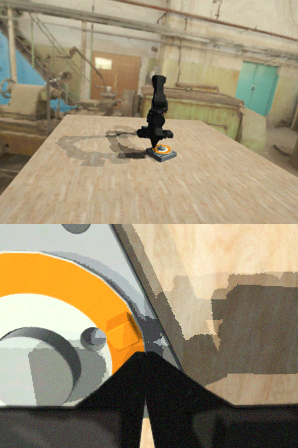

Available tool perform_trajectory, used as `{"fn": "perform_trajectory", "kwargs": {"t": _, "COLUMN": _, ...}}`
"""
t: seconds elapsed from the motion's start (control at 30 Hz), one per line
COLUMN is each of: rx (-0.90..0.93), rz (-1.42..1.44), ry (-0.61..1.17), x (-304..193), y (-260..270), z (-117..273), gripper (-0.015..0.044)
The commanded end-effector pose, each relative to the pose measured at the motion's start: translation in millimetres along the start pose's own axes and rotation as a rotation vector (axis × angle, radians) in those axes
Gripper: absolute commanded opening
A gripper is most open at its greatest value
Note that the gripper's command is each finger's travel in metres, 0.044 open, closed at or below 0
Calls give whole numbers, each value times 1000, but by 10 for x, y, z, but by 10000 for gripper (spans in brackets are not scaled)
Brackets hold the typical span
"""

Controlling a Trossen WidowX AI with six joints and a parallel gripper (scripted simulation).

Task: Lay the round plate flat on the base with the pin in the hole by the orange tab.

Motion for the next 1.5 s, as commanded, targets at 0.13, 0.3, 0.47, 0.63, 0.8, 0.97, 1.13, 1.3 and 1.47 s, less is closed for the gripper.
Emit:
{"fn": "perform_trajectory", "kwargs": {"t": 0.13, "rx": 4, "rz": -5, "ry": 0, "x": 93, "y": 30, "z": -17, "gripper": 0}}
{"fn": "perform_trajectory", "kwargs": {"t": 0.3, "rx": 4, "rz": -5, "ry": 0, "x": 159, "y": 57, "z": -18, "gripper": 0}}
{"fn": "perform_trajectory", "kwargs": {"t": 0.47, "rx": 4, "rz": -5, "ry": -1, "x": 225, "y": 99, "z": -16, "gripper": 0}}
{"fn": "perform_trajectory", "kwargs": {"t": 0.63, "rx": 5, "rz": -5, "ry": -1, "x": 285, "y": 150, "z": -14, "gripper": 0}}
{"fn": "perform_trajectory", "kwargs": {"t": 0.8, "rx": 5, "rz": -5, "ry": -2, "x": 327, "y": 205, "z": -16, "gripper": 0}}
{"fn": "perform_trajectory", "kwargs": {"t": 0.97, "rx": 6, "rz": -5, "ry": -2, "x": 358, "y": 257, "z": -10, "gripper": 0}}
{"fn": "perform_trajectory", "kwargs": {"t": 1.13, "rx": 6, "rz": -5, "ry": -2, "x": 396, "y": 313, "z": -5, "gripper": 0}}
{"fn": "perform_trajectory", "kwargs": {"t": 1.3, "rx": 7, "rz": -5, "ry": -3, "x": 416, "y": 365, "z": -3, "gripper": 0}}
{"fn": "perform_trajectory", "kwargs": {"t": 1.47, "rx": 7, "rz": -5, "ry": -3, "x": 433, "y": 423, "z": 1, "gripper": 0}}
Point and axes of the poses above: the point midway between the two fingers, 35 mm back from their tips, its own z axis back along the fingers, its own y axis across the jaws, x = y × z, the point moved 2 cm from there along z, back along the fingers, and after that the axes turned 1 degree about z, right-handed, at the moved point
